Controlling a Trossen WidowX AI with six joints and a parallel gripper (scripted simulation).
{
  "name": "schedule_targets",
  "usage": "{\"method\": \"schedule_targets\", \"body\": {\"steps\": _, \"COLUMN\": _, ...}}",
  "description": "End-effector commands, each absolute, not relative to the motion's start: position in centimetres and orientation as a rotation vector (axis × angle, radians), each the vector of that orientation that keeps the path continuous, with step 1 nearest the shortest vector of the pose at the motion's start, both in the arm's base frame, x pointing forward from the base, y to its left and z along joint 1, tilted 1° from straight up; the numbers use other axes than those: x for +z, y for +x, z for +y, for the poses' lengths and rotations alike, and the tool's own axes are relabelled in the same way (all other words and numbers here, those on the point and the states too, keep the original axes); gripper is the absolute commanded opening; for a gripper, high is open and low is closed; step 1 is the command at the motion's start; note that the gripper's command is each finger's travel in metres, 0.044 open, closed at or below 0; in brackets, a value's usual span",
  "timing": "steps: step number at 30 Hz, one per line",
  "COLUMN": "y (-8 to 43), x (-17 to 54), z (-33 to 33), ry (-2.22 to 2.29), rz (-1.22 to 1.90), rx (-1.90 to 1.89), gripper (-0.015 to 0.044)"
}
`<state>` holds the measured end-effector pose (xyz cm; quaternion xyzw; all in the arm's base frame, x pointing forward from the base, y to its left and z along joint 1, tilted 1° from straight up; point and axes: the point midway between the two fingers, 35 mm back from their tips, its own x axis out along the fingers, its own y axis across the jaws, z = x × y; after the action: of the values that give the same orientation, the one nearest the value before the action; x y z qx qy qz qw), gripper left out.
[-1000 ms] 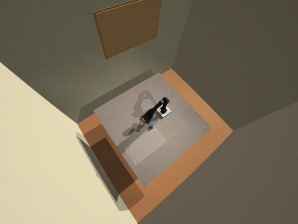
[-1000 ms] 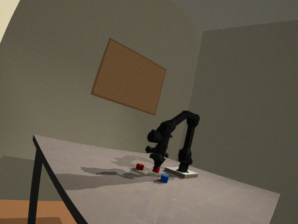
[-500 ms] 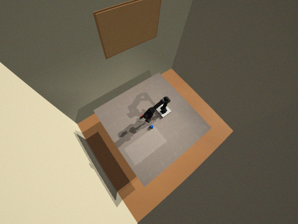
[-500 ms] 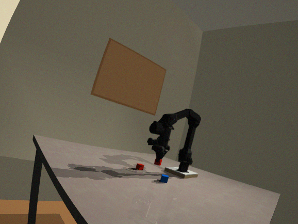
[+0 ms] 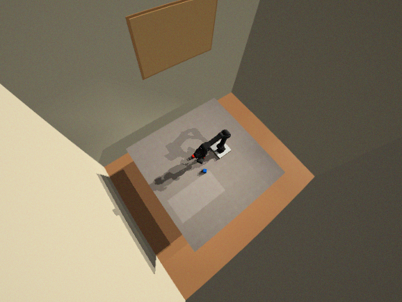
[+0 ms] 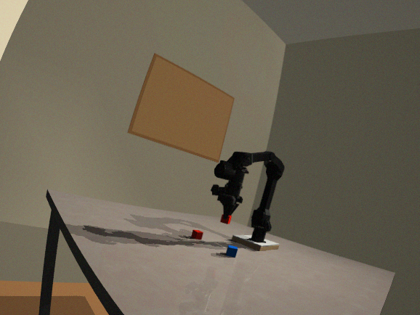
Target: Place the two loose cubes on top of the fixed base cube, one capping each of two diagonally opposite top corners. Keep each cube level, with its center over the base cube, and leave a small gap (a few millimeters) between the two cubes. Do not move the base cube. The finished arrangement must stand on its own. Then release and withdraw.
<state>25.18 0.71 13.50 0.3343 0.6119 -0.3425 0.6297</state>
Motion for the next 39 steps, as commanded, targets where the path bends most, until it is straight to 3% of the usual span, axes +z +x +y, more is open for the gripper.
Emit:
{"method": "schedule_targets", "body": {"steps": 1, "y": 25.3, "x": 13.7, "z": 1.3, "ry": 0.723, "rz": 1.413, "rx": -0.731, "gripper": 0.0105}}
{"method": "schedule_targets", "body": {"steps": 39, "y": 26.1, "x": 9.4, "z": 11.4, "ry": -0.098, "rz": 1.545, "rx": 0.083, "gripper": 0.0105}}
